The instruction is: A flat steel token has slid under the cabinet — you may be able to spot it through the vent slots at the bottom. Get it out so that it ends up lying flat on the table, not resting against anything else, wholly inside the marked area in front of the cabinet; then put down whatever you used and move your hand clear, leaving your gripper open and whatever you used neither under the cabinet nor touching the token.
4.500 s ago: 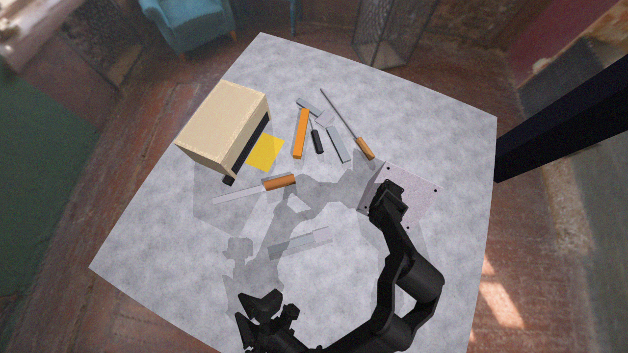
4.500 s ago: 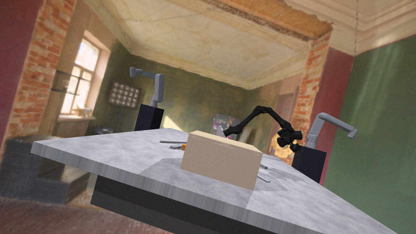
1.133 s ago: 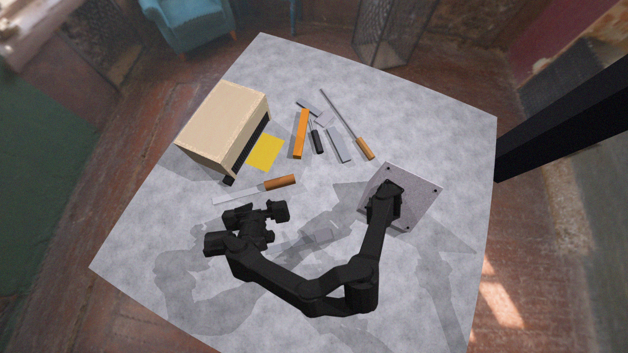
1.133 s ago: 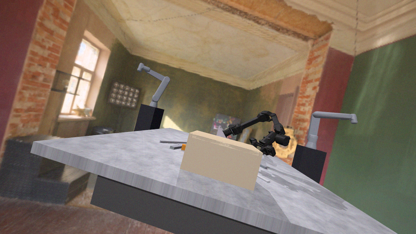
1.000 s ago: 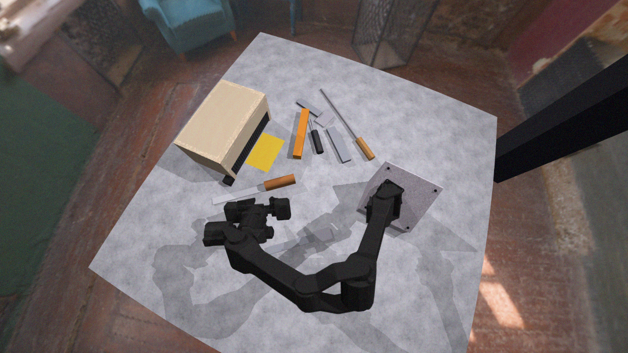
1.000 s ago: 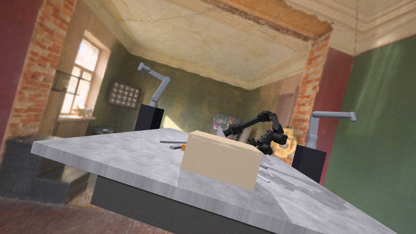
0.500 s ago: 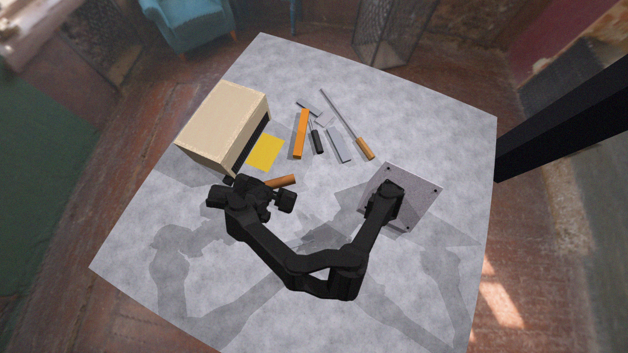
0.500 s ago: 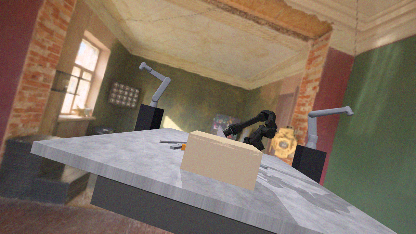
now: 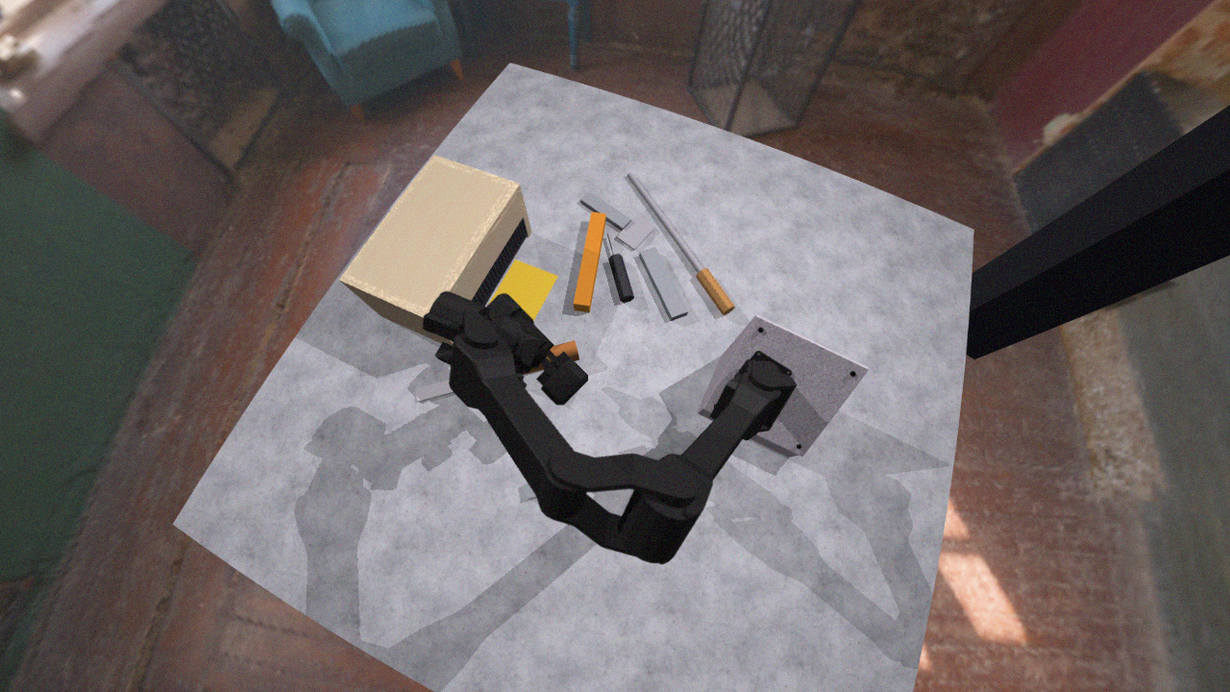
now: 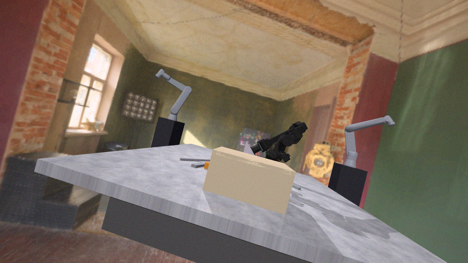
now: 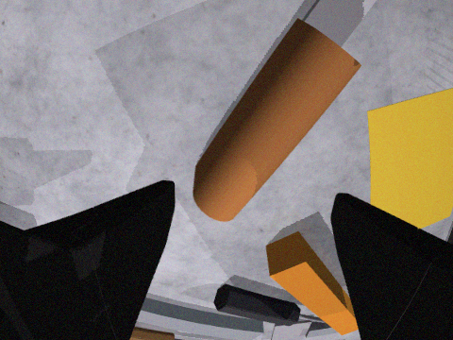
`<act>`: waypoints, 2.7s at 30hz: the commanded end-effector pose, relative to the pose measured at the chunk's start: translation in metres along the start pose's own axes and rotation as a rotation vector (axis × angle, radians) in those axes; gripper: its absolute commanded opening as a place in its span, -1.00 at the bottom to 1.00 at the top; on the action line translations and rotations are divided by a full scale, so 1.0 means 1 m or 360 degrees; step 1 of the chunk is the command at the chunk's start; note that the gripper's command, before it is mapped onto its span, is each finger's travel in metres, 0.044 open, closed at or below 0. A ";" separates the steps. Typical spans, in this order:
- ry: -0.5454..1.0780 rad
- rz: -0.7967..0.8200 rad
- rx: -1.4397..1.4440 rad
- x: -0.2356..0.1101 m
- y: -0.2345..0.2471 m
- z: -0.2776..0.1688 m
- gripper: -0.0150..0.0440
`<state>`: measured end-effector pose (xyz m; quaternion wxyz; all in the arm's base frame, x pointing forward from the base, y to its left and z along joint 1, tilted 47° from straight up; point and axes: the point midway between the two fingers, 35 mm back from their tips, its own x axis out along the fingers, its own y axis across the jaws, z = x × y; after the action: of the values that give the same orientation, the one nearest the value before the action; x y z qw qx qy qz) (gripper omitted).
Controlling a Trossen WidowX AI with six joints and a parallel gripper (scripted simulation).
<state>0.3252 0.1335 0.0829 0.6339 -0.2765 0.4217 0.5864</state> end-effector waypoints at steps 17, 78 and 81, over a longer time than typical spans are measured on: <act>-0.0380 0.0240 0.0775 -0.004 -0.008 -0.039 0.42; -0.0386 0.0244 0.0774 0.082 0.002 -0.015 0.42; -0.0386 0.0244 0.0774 0.082 0.002 -0.015 0.42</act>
<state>0.3197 0.1623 0.0086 0.6846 -0.0172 0.4863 0.5428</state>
